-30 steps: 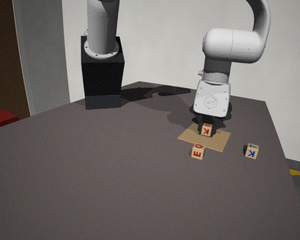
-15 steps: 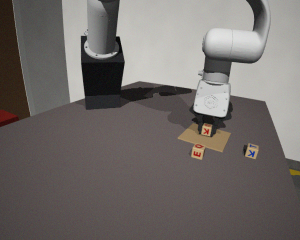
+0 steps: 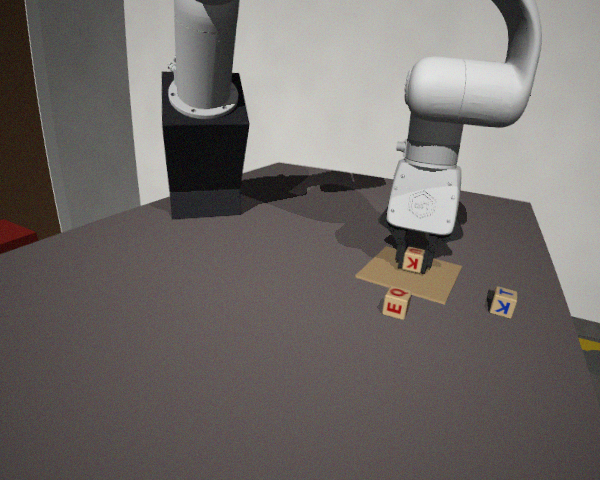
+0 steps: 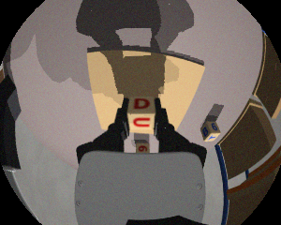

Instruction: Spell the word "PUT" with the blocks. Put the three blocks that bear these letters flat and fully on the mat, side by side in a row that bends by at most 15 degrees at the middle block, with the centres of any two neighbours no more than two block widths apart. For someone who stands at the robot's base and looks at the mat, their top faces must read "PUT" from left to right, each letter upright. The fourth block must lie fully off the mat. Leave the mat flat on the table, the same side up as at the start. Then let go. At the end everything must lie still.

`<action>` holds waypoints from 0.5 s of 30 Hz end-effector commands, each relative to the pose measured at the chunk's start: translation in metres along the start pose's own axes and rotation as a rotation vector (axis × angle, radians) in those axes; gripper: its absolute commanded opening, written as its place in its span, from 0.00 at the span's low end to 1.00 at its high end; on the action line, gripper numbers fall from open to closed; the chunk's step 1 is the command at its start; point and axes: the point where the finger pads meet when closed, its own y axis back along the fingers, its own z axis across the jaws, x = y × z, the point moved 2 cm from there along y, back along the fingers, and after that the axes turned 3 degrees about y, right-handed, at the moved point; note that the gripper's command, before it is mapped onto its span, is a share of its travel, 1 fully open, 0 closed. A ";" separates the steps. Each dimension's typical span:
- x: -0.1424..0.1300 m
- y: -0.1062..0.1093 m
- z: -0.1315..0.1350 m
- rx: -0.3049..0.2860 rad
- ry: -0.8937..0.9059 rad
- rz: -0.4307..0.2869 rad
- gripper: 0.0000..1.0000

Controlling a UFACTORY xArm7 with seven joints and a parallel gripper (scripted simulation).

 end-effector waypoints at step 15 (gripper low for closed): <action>0.001 -0.003 0.001 -0.002 0.000 0.002 0.27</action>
